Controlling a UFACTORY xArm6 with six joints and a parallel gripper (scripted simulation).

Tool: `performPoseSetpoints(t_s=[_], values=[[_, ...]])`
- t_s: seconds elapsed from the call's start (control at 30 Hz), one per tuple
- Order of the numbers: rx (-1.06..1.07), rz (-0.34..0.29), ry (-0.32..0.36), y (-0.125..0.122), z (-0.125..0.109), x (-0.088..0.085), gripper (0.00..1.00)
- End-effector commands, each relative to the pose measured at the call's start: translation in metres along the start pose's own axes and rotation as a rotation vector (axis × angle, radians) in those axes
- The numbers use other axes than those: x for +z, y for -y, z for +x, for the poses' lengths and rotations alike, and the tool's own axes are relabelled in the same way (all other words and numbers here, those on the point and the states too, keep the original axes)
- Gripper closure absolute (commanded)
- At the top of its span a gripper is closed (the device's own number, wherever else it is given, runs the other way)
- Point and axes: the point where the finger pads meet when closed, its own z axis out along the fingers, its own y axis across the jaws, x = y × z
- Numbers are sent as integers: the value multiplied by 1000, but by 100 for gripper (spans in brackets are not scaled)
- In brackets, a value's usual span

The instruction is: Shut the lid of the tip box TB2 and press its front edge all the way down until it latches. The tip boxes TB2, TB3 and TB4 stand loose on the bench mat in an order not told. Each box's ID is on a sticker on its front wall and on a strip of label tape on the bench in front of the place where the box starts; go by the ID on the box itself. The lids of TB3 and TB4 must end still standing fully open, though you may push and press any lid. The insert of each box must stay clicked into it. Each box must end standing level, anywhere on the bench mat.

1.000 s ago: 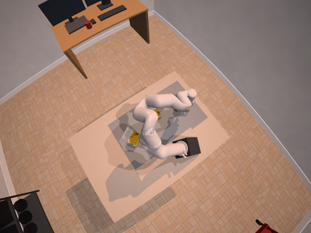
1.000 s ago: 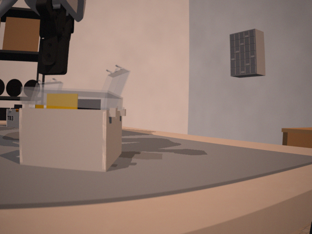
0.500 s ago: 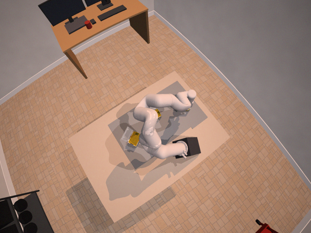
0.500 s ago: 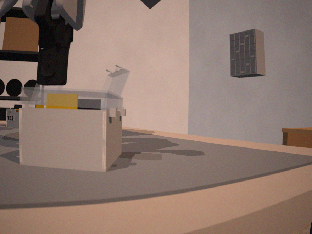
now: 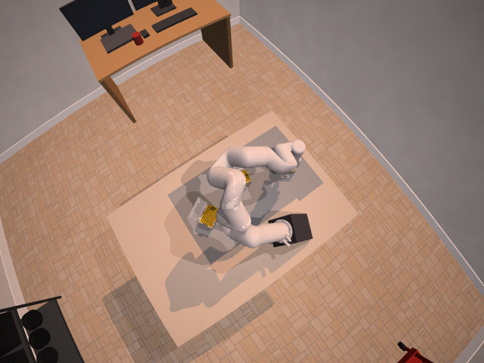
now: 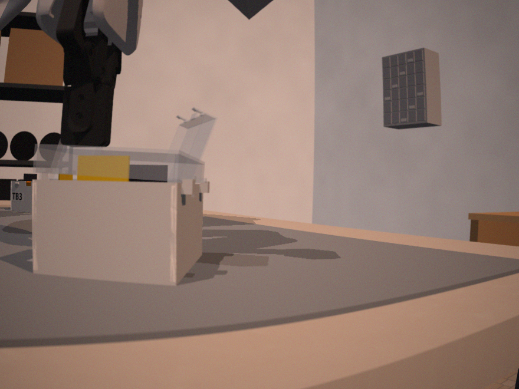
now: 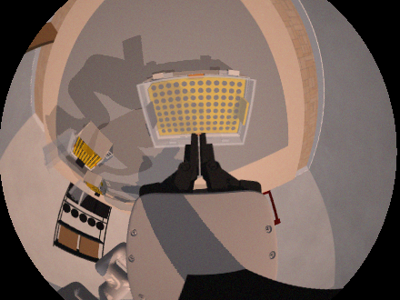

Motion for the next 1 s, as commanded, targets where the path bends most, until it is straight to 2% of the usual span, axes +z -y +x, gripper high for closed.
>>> performPoseSetpoints(t_s=[0.0,0.97], values=[[-1,-2,-3,0,1,0,100],[-1,-2,-3,0,1,7,100]])
